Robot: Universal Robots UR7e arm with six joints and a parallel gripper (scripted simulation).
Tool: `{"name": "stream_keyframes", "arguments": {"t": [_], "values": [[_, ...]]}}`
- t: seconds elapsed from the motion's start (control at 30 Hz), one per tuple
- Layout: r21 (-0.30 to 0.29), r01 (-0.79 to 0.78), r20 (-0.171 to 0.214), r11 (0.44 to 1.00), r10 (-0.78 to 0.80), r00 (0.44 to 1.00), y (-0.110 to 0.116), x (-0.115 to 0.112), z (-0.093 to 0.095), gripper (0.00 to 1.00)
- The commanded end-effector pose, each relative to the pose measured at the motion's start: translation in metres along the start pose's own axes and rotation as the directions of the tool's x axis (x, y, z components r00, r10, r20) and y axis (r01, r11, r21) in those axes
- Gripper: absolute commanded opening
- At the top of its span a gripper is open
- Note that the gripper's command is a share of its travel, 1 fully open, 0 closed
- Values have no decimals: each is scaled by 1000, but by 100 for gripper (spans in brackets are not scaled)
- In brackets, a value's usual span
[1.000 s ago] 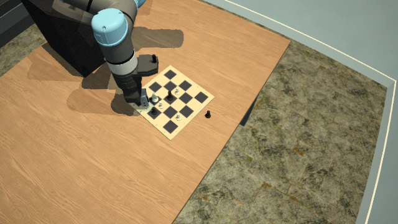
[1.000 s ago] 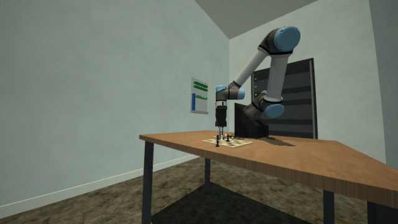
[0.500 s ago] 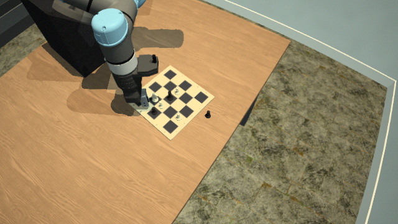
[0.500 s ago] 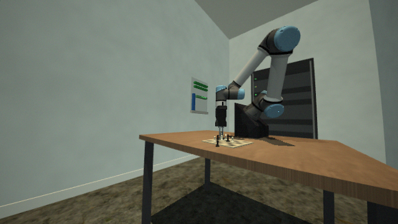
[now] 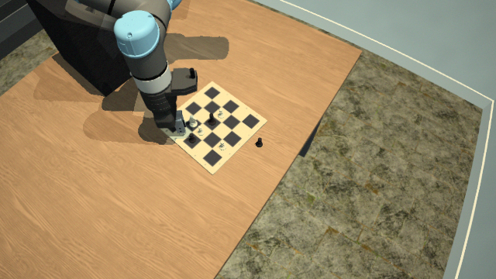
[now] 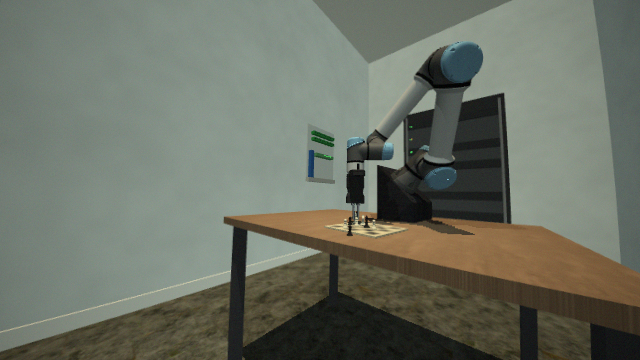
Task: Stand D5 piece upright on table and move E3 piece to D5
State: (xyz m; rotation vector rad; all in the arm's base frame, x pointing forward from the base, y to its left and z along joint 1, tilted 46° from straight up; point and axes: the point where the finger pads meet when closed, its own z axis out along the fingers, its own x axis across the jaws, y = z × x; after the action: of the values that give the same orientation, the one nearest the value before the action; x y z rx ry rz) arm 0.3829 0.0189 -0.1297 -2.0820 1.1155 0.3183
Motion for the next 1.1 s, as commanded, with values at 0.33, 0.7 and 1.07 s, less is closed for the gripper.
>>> {"name": "stream_keyframes", "arguments": {"t": [0.33,0.7,1.07], "values": [[0,0,-1,1000,0,1000,0,0,1,0],[0,0,-1,1000,0,1000,0,0,4,0],[0,0,-1,1000,0,1000,0,0,4,0]]}}
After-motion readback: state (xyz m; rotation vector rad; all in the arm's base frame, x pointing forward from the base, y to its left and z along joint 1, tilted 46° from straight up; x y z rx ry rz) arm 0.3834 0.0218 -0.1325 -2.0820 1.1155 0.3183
